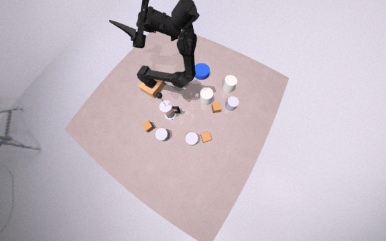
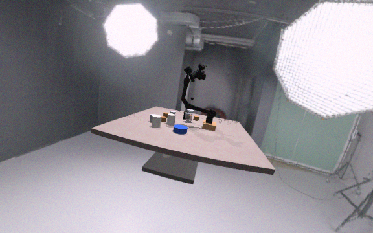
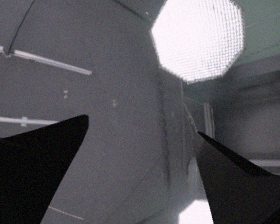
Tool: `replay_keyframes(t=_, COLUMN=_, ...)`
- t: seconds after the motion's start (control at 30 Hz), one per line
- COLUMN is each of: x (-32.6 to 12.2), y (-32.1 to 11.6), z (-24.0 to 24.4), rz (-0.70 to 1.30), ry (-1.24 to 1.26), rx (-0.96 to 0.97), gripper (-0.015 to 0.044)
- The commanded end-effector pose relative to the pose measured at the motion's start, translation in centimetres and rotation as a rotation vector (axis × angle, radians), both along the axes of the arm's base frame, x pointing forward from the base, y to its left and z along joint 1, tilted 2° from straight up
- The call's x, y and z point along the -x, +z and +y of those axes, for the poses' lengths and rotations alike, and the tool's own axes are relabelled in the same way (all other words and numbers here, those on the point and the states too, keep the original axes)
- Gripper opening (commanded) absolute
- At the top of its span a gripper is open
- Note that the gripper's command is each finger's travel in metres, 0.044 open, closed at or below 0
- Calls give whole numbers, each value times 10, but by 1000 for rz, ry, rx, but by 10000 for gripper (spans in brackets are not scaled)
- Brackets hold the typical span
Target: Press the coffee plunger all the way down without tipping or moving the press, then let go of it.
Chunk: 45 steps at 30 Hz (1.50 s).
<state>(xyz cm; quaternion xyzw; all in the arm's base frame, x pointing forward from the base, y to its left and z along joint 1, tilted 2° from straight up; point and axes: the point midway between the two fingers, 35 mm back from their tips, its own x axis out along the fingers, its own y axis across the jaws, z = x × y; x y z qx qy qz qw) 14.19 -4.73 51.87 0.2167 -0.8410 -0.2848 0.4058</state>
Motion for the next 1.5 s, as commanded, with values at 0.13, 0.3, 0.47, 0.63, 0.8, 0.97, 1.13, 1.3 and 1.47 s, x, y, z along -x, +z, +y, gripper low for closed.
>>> replay_keyframes(t=0.13, x=17, y=1, z=10, rz=13, ry=29, rx=-66, gripper=440)
replay_keyframes(t=0.3, x=56, y=-5, z=20, rz=80, ry=105, rx=-242, gripper=440)
replay_keyframes(t=0.47, x=87, y=-18, z=11, rz=202, ry=222, rx=-426, gripper=440)
replay_keyframes(t=0.63, x=106, y=-34, z=-7, rz=378, ry=323, rx=-587, gripper=440)
replay_keyframes(t=0.8, x=112, y=-56, z=-31, rz=620, ry=440, rx=-725, gripper=440)
replay_keyframes(t=0.97, x=102, y=-82, z=-55, rz=909, ry=558, rx=-812, gripper=440)
replay_keyframes(t=1.13, x=80, y=-112, z=-73, rz=1261, ry=668, rx=-837, gripper=440)
replay_keyframes(t=1.3, x=46, y=-141, z=-83, rz=1592, ry=790, rx=-773, gripper=440)
replay_keyframes(t=1.47, x=15, y=-174, z=-76, rz=1982, ry=831, rx=-628, gripper=440)
